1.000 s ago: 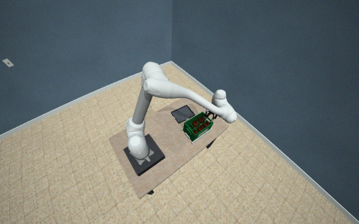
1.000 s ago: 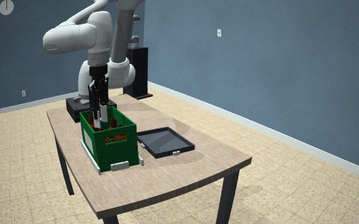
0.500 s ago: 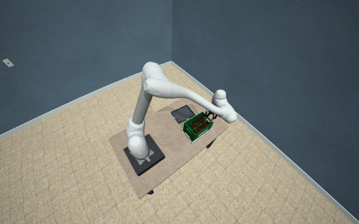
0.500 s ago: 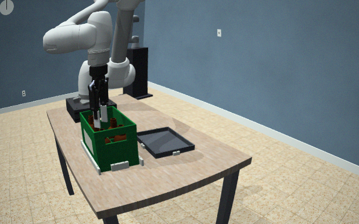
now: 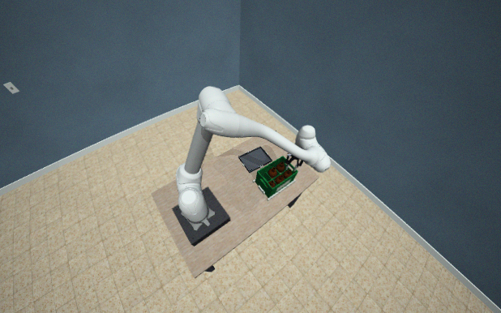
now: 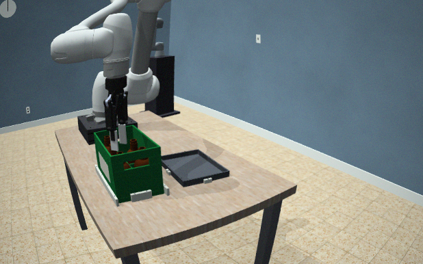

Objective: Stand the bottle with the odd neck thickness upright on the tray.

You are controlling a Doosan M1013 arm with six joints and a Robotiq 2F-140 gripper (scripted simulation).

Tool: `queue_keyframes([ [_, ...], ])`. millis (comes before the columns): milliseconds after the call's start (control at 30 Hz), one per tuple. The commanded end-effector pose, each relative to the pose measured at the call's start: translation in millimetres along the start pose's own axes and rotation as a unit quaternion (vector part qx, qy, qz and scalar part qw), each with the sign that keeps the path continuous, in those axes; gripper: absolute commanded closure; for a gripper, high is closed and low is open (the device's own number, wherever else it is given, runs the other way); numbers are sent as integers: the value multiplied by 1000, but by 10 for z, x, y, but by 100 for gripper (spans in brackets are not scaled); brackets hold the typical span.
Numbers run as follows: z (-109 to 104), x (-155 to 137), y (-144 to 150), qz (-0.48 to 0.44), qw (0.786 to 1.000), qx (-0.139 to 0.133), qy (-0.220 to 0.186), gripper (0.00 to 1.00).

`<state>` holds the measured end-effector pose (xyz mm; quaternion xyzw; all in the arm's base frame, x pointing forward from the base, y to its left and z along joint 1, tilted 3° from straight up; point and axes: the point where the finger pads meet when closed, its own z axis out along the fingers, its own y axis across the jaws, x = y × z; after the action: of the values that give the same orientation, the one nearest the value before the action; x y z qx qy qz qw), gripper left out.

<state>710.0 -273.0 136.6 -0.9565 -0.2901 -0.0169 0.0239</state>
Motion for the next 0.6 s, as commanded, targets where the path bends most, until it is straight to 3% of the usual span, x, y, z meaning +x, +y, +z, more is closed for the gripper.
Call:
queue_keyframes([
  [0,27,-10,-18,-5,1000,0,-1,62],
  [567,160,-10,-18,-5,1000,0,-1,62],
])
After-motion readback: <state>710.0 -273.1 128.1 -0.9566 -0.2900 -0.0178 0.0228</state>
